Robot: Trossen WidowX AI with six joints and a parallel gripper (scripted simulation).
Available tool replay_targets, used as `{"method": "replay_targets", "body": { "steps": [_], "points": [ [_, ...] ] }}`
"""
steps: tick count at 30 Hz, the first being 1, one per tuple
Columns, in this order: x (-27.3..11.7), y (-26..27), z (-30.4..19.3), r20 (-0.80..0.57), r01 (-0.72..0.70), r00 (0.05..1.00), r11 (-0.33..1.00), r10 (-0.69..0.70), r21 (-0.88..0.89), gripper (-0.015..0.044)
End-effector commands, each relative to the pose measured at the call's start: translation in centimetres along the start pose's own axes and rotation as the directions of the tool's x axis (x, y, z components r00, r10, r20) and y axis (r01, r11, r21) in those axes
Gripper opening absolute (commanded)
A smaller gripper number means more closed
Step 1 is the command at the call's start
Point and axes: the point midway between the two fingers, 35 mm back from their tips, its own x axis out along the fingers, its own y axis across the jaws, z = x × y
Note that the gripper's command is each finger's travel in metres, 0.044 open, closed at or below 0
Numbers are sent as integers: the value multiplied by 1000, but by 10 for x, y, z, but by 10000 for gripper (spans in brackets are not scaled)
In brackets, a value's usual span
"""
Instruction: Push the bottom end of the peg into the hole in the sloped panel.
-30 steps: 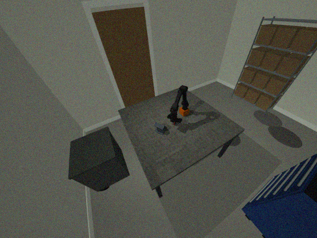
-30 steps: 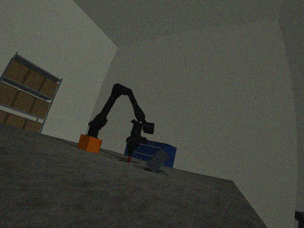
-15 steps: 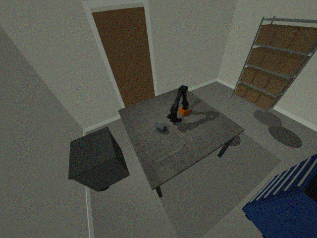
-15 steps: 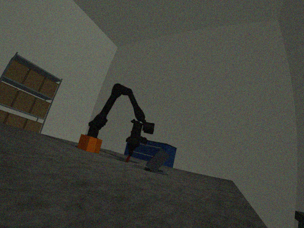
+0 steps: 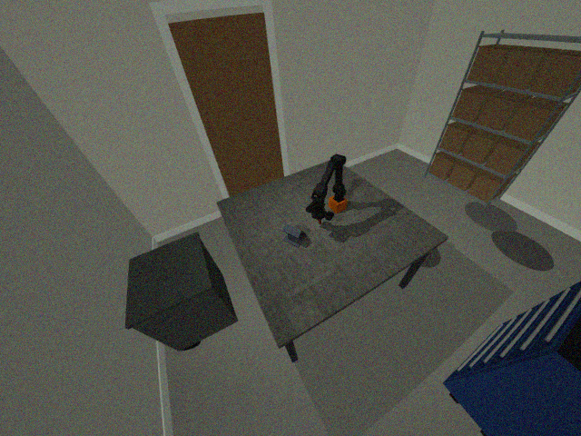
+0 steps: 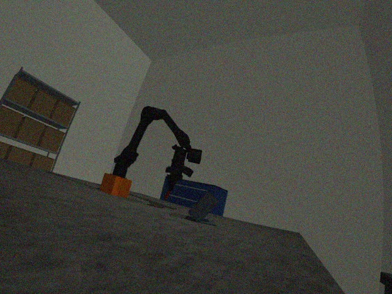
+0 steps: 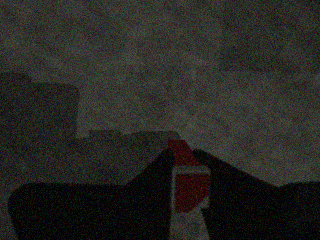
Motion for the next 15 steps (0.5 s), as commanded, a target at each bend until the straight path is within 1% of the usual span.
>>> {"method": "replay_targets", "body": {
  "steps": [1,6,15],
  "points": [
    [-25,0,0,11,-3,1000,1000,3,-4,0],
    [-35,-1,-1,11,-3,1000,1000,3,-5,0],
    [-30,-3,4,43,-21,999,1000,20,9,0]
  ]
}}
